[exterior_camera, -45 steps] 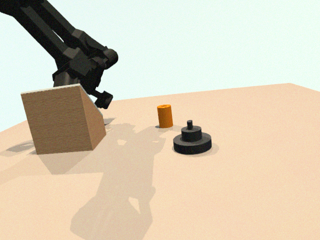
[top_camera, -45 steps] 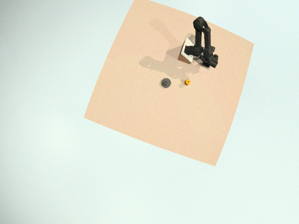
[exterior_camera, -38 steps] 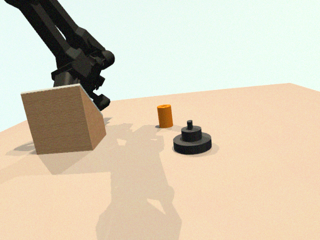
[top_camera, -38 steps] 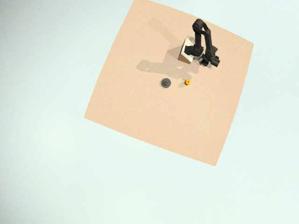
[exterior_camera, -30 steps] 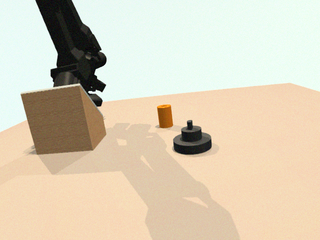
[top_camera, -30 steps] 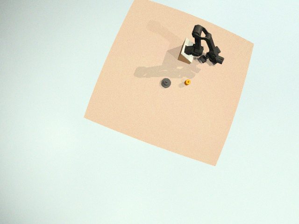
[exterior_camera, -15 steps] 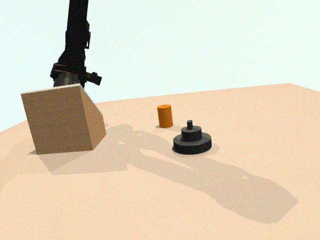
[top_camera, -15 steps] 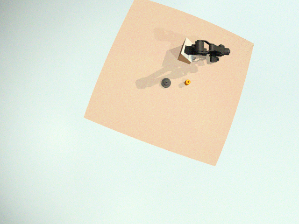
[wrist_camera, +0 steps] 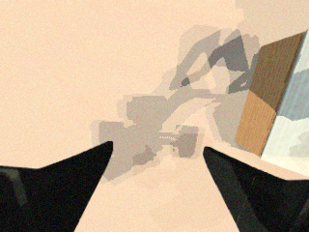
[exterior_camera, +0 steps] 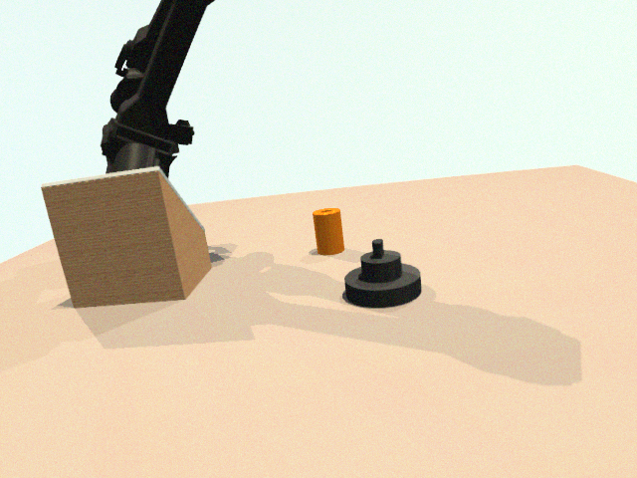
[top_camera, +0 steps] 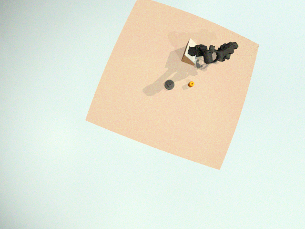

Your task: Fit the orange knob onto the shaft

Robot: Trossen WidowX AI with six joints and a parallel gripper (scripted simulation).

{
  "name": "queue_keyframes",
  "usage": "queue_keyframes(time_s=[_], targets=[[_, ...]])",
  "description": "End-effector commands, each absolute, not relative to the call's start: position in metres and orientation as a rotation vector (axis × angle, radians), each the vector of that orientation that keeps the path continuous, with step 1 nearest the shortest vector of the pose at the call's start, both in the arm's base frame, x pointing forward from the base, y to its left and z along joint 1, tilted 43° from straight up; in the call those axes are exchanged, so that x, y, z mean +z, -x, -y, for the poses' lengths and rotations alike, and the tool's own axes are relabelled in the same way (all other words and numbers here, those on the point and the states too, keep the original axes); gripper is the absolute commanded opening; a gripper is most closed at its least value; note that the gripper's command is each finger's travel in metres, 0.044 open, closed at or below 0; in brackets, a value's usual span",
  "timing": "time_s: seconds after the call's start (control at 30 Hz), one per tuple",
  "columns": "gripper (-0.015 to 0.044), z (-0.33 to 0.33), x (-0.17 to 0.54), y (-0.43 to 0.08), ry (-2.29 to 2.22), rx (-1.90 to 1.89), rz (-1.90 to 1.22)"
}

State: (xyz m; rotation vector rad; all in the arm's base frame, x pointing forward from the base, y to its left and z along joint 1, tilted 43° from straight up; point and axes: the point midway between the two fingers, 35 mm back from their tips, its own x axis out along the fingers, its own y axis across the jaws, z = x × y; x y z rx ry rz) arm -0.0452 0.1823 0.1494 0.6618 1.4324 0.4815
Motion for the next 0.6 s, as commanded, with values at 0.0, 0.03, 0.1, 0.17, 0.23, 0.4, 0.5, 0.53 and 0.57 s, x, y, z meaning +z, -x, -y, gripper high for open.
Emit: queue_keyframes(time_s=[0.0,0.03,0.1,0.17,0.23,0.4,0.5,0.53,0.57], targets=[[0.0440,-0.187,0.146,0.035,-0.613,0.445,-1.398],[0.0440,-0.189,0.143,0.030,-0.585,0.429,-1.386],[0.0440,-0.192,0.138,0.019,-0.531,0.397,-1.368],[0.0440,-0.195,0.133,0.008,-0.479,0.364,-1.359],[0.0440,-0.198,0.128,-0.004,-0.430,0.333,-1.358],[0.0440,-0.200,0.116,-0.034,-0.328,0.264,-1.383],[0.0440,-0.199,0.109,-0.053,-0.283,0.233,-1.414],[0.0440,-0.198,0.107,-0.060,-0.271,0.224,-1.426],[0.0440,-0.196,0.105,-0.066,-0.276,0.208,-1.432]])
